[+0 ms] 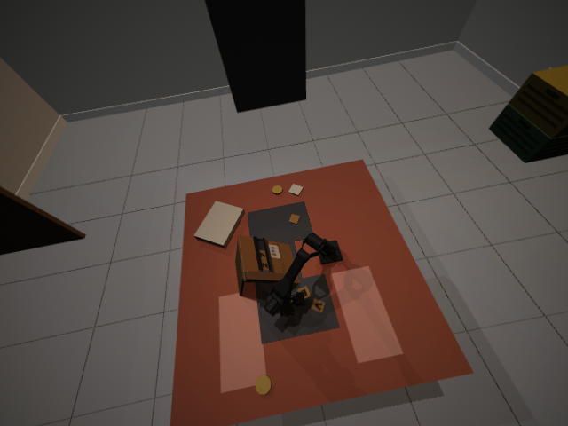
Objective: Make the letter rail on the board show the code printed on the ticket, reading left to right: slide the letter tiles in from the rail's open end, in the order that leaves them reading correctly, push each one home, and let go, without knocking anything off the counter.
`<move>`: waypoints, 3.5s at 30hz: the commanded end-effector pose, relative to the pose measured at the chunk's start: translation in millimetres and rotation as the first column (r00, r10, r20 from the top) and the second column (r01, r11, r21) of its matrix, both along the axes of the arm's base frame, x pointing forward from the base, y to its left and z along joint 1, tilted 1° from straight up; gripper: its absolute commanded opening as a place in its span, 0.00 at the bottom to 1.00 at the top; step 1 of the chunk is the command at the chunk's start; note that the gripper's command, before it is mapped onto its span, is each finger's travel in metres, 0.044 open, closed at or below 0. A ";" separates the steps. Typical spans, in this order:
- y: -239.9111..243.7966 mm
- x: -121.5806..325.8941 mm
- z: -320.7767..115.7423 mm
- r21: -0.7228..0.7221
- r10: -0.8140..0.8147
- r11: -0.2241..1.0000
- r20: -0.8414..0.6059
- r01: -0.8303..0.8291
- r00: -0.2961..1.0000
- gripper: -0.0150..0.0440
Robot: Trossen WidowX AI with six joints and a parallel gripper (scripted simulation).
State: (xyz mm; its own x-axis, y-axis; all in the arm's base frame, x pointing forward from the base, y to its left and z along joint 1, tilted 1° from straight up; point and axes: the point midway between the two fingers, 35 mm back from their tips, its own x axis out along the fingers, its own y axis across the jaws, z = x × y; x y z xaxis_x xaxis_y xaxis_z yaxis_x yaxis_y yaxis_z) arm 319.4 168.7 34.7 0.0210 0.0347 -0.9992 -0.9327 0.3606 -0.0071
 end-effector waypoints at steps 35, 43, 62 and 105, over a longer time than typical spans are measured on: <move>0.6 -4.3 9.0 -0.004 -0.006 1.000 0.002 0.006 1.000 0.25; 0.7 -5.6 11.4 -0.004 -0.006 1.000 0.002 0.006 1.000 0.25; 0.6 -8.4 17.0 -0.004 -0.006 1.000 0.001 0.006 1.000 0.25; -0.3 -12.1 29.2 -0.004 -0.006 1.000 0.001 0.006 1.000 0.25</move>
